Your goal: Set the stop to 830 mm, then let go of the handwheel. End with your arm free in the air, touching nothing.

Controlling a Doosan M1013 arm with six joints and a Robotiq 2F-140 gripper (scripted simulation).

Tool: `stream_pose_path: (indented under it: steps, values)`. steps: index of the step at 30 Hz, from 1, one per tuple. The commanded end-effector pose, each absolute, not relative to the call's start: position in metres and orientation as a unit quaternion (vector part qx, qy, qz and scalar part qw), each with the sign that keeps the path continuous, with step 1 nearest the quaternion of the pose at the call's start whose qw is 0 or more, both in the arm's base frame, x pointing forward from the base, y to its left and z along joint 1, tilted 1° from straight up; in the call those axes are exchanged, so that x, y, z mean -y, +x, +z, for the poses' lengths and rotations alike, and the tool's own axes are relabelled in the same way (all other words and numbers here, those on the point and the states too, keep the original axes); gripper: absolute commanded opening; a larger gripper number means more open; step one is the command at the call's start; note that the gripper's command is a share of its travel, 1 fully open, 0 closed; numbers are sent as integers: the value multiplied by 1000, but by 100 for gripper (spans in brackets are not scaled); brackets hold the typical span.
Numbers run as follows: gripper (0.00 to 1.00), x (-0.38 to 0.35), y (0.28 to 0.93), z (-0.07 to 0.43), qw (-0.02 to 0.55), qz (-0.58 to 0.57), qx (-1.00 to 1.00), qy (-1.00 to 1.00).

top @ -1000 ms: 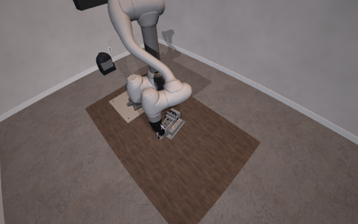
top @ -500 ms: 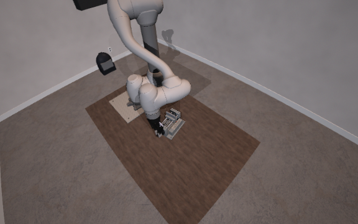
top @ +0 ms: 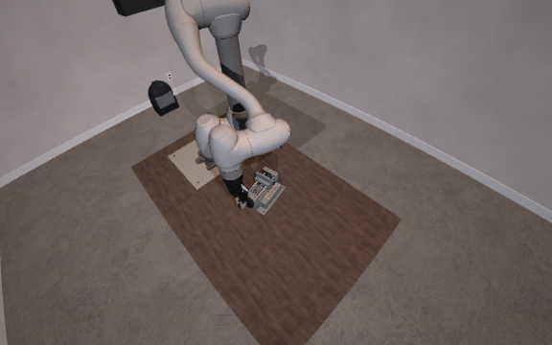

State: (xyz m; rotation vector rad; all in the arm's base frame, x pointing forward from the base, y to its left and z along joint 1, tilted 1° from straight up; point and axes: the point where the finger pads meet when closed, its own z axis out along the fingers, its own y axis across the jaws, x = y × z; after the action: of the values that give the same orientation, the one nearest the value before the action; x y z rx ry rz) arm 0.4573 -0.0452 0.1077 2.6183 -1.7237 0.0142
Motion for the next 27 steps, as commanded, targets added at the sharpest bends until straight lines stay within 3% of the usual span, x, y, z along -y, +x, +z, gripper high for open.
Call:
stream_pose_path:
  steps: [1,27]
  values:
    - [4,47,452,107,4,4,549,836]
    - [4,57,430,73,4,4,549,836]
